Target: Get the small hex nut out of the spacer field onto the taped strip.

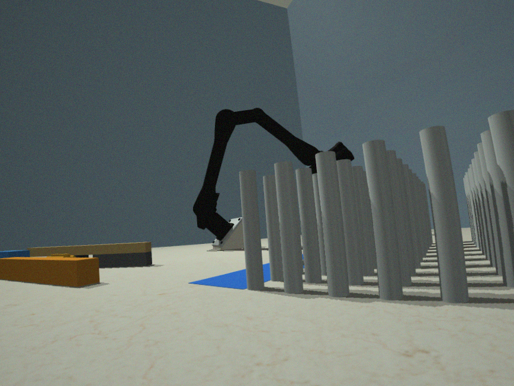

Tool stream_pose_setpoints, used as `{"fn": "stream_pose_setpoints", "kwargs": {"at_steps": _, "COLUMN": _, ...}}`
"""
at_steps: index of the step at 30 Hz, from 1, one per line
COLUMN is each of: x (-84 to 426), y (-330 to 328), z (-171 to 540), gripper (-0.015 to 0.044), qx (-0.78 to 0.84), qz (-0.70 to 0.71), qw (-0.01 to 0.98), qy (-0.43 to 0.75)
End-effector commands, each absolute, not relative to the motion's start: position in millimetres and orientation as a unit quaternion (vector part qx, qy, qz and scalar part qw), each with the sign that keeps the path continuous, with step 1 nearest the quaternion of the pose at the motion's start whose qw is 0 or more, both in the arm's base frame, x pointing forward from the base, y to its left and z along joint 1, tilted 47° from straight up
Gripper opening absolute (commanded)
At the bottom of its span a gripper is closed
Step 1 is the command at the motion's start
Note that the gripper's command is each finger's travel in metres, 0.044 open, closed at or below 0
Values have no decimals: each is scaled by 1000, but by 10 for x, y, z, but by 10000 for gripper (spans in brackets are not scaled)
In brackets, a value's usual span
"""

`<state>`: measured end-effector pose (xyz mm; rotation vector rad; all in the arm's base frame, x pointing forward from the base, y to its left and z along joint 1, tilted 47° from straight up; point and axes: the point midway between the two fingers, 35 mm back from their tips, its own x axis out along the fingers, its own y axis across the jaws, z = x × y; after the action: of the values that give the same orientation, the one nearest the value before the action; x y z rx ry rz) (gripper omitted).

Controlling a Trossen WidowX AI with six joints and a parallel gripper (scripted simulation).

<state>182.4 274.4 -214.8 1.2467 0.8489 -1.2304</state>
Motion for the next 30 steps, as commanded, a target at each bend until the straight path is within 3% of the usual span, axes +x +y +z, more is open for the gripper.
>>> {"fn": "stream_pose_setpoints", "kwargs": {"at_steps": 1, "x": 1834, "y": 2726, "z": -2166, "gripper": 0, "qx": 530, "qz": -519, "qw": 564, "qy": 361}}
{"fn": "stream_pose_setpoints", "kwargs": {"at_steps": 30, "x": 1826, "y": 2502, "z": -2314, "gripper": 0, "qx": 530, "qz": -520, "qw": 565, "qy": 361}}
